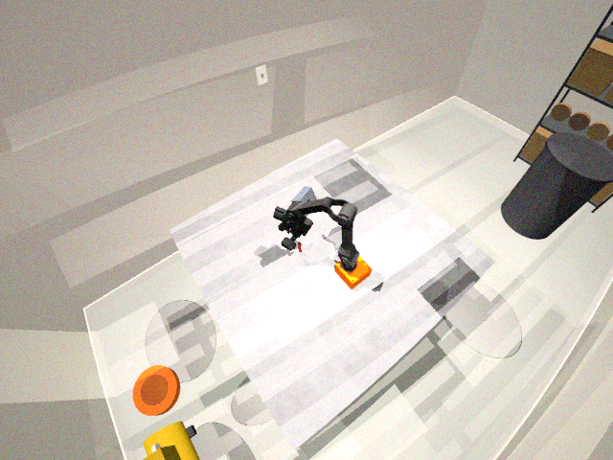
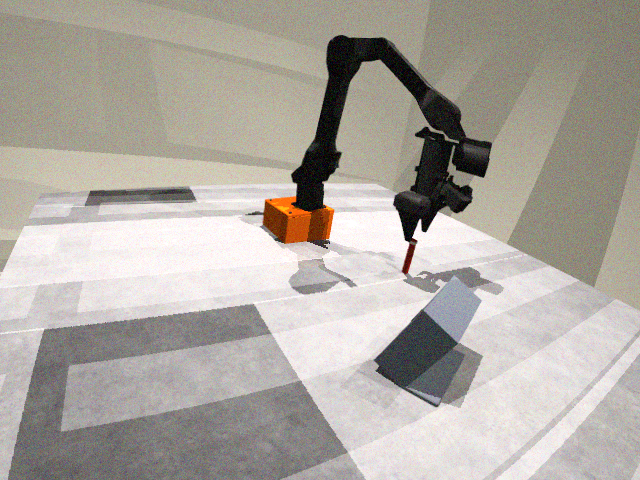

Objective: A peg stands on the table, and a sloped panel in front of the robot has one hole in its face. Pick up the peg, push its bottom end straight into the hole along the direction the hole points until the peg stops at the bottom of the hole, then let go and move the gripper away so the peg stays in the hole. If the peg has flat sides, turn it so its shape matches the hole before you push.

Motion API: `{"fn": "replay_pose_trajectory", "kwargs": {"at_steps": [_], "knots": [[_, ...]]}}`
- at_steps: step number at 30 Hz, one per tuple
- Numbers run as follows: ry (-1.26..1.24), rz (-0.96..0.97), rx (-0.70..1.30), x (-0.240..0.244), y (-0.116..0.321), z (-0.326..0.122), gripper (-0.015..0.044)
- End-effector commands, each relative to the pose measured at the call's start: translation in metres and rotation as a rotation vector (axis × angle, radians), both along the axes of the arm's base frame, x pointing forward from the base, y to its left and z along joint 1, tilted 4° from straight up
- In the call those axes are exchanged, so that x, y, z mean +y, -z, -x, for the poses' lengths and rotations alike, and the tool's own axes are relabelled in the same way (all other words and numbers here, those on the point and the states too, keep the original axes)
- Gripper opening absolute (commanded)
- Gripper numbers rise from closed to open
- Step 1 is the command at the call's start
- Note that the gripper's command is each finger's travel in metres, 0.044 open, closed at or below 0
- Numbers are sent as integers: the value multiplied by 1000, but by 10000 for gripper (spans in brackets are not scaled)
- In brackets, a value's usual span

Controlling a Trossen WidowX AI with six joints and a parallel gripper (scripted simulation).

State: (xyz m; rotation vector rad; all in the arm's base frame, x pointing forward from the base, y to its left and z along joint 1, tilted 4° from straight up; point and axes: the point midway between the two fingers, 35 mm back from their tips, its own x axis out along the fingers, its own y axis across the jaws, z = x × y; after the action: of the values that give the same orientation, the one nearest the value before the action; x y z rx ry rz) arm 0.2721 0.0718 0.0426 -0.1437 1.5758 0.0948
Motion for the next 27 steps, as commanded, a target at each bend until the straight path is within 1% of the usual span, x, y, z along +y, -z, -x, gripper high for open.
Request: {"fn": "replay_pose_trajectory", "kwargs": {"at_steps": [1, 27], "knots": [[5, 8, 5, -1, 9, 1, 440], [5, 8, 6, -3, 50, 3, 440]]}}
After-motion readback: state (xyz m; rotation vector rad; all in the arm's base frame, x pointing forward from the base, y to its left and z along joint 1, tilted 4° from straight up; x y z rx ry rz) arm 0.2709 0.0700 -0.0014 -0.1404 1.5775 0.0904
